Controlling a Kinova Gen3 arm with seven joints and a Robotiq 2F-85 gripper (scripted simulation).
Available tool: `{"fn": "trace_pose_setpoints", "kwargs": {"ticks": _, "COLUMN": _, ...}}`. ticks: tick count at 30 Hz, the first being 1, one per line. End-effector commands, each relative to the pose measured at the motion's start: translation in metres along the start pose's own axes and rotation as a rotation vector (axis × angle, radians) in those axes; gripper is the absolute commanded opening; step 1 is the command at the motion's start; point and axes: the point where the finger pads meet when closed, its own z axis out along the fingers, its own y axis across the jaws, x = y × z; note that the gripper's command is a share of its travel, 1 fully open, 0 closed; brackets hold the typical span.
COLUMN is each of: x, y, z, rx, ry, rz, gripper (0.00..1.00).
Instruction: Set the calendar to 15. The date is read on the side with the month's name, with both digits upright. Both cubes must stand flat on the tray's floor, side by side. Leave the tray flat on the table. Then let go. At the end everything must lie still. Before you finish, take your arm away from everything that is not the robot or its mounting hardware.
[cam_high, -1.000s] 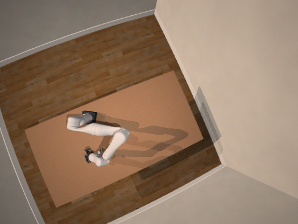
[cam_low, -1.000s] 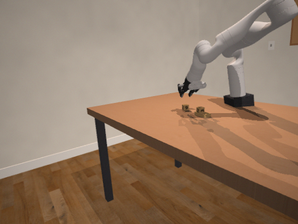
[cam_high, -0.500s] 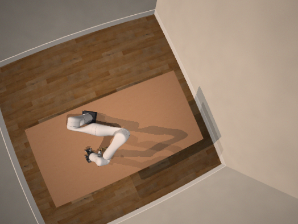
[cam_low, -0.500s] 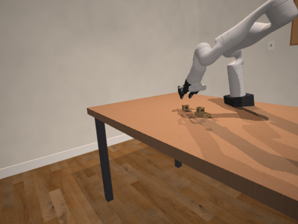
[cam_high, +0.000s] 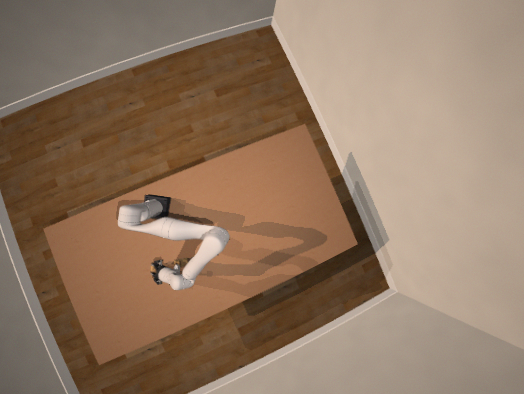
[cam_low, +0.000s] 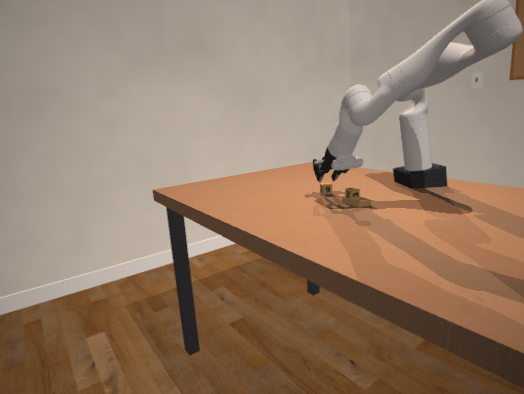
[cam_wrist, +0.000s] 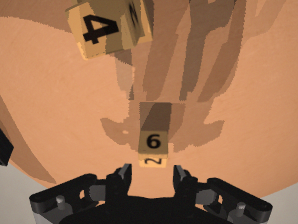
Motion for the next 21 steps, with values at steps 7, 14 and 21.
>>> {"fn": "trace_pose_setpoints", "kwargs": {"ticks": 7, "x": 0.007, "y": 0.000, "z": 0.011, "rx": 0.002, "ry": -0.006, "rz": 0.000, "gripper": 0.48}}
{"fn": "trace_pose_setpoints", "kwargs": {"ticks": 14, "x": 0.015, "y": 0.000, "z": 0.018, "rx": 0.002, "ry": -0.006, "rz": 0.000, "gripper": 0.48}}
{"fn": "trace_pose_setpoints", "kwargs": {"ticks": 21, "x": 0.019, "y": 0.000, "z": 0.022, "rx": 0.002, "ry": -0.006, "rz": 0.000, "gripper": 0.48}}
